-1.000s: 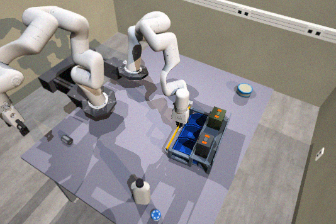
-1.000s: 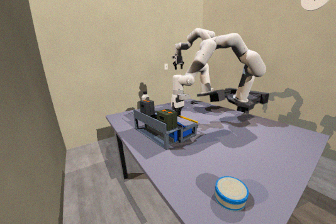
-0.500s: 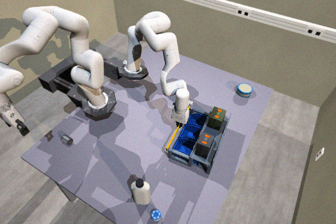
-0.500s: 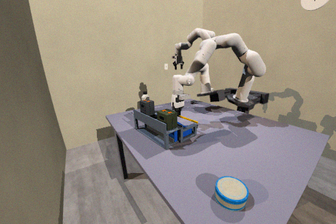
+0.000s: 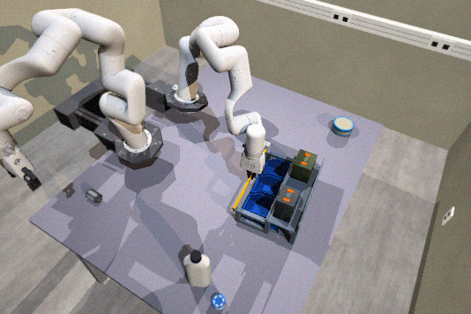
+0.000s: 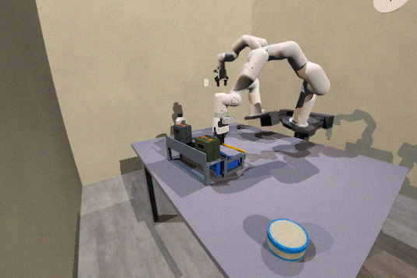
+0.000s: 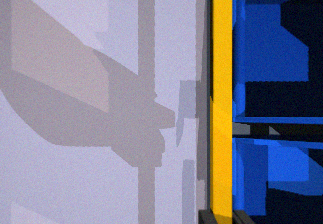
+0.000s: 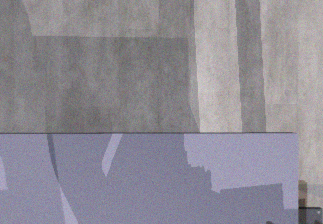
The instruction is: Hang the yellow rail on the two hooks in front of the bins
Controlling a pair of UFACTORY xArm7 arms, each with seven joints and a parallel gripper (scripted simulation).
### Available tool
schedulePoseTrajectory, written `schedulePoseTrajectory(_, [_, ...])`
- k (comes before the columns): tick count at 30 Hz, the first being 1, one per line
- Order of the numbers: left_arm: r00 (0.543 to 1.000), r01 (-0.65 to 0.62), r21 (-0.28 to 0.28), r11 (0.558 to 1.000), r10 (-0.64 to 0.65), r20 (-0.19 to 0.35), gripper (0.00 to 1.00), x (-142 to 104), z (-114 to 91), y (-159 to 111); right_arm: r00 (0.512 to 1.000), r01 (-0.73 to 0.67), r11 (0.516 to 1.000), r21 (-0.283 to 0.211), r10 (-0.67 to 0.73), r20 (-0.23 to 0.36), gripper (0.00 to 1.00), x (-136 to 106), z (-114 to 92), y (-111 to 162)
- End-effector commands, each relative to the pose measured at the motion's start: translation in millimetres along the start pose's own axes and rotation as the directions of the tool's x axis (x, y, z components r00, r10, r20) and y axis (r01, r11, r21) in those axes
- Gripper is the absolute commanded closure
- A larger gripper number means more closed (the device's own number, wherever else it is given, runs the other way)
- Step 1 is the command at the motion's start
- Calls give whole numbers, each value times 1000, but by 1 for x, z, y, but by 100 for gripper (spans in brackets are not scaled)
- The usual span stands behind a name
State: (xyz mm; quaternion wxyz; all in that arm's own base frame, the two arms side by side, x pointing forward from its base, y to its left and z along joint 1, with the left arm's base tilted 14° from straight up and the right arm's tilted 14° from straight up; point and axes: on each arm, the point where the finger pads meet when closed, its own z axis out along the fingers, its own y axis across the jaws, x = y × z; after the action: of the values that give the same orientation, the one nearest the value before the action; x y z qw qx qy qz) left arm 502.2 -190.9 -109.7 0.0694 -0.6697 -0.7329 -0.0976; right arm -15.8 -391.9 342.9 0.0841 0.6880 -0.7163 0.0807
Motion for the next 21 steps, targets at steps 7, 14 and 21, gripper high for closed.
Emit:
schedulePoseTrajectory(7, [1000, 0, -5, 1000, 0, 4, 100, -2, -1, 2, 1000, 0, 1000, 0, 0, -4, 0, 1, -2, 0])
schedulePoseTrajectory(14, [1000, 0, -5, 1000, 0, 4, 100, -2, 0, 2, 1000, 0, 1000, 0, 0, -4, 0, 1, -2, 0])
schedulePoseTrajectory(21, [1000, 0, -5, 1000, 0, 4, 100, -2, 0, 2, 1000, 0, 1000, 0, 0, -4, 0, 1, -2, 0])
